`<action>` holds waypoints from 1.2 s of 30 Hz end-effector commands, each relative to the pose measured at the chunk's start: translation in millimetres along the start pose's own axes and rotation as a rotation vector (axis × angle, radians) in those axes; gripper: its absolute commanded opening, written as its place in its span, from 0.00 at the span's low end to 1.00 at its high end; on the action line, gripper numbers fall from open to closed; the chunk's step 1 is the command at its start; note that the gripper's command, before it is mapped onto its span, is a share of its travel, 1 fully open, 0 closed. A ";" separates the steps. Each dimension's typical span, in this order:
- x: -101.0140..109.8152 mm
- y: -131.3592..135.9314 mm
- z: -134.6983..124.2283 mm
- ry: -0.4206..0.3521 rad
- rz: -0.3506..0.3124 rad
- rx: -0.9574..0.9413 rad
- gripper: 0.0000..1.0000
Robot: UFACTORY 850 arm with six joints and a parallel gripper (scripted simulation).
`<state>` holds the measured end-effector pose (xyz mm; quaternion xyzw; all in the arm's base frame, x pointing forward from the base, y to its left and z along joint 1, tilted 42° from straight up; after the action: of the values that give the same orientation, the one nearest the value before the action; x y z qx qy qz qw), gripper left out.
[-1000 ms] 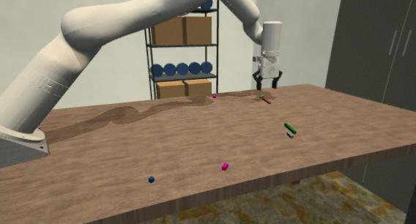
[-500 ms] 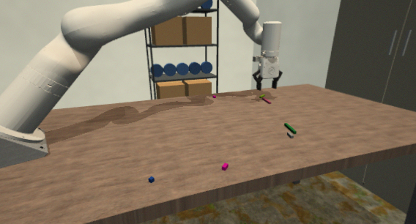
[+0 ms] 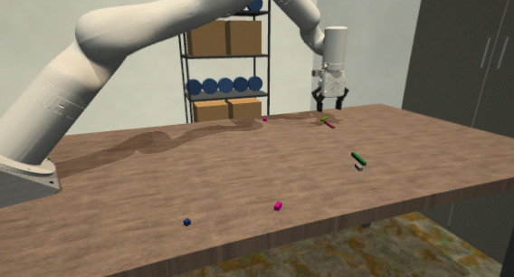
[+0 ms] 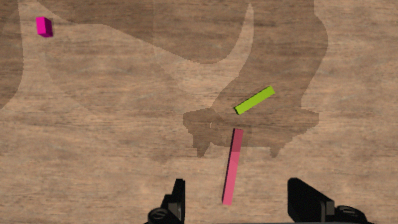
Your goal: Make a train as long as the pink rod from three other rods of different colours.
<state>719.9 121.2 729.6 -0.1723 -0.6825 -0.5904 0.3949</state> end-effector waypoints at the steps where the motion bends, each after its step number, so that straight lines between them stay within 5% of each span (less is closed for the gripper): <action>1: 1.8 -6.4 -3.1 0.000 -0.003 0.007 1.00; 10: 2.1 -48.0 -18.7 -0.001 -0.003 0.038 1.00; 36: 4.0 -280.6 -107.6 0.000 -0.002 0.221 1.00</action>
<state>574.5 -30.1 561.8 -0.1456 -0.7366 -0.5171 0.4109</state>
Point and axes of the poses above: the point where the finger pads meet when closed, its own x axis back along the fingers, its own y axis across the jaws, z = x × y, the point moved 6 cm from there along x, back along the fingers, and after that the axes turned 15 degrees about x, right-handed, at the moved point
